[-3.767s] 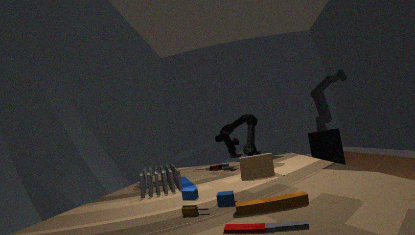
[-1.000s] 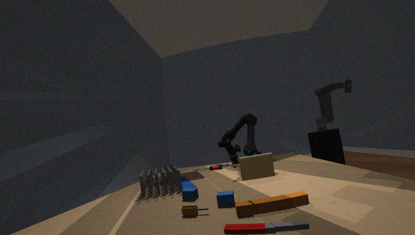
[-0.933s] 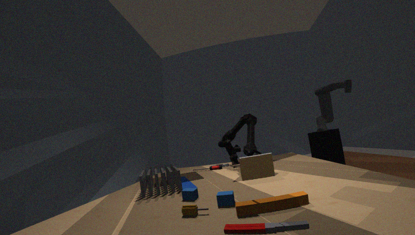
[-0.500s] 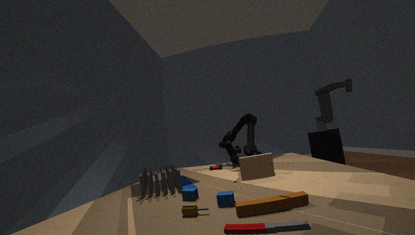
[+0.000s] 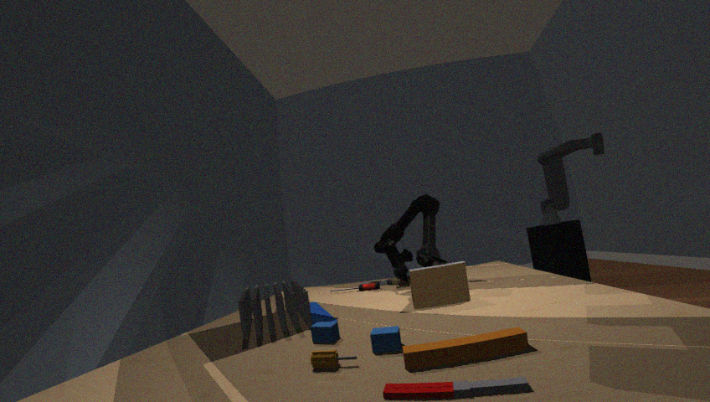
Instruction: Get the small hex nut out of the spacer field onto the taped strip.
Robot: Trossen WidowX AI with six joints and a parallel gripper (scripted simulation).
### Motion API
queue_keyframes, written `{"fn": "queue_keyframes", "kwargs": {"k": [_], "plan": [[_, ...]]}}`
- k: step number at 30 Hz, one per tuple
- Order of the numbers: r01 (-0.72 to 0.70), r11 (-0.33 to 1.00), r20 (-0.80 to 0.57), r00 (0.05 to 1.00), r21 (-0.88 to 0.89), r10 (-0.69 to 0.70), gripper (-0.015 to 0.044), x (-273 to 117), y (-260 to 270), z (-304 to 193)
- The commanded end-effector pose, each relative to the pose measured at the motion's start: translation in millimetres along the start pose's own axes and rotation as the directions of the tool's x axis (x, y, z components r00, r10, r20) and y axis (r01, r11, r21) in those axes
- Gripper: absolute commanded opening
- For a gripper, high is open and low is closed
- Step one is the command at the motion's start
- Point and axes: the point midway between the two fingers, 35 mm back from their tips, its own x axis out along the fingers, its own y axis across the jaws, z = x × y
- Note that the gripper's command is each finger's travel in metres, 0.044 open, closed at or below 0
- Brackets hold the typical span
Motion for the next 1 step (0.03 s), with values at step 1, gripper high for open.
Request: {"fn": "queue_keyframes", "kwargs": {"k": [1], "plan": [[0.0, 1.0, 0.0, 1.0, 0.001, 0.0, 0.044, -0.1, 0.0, 0.1]]}}
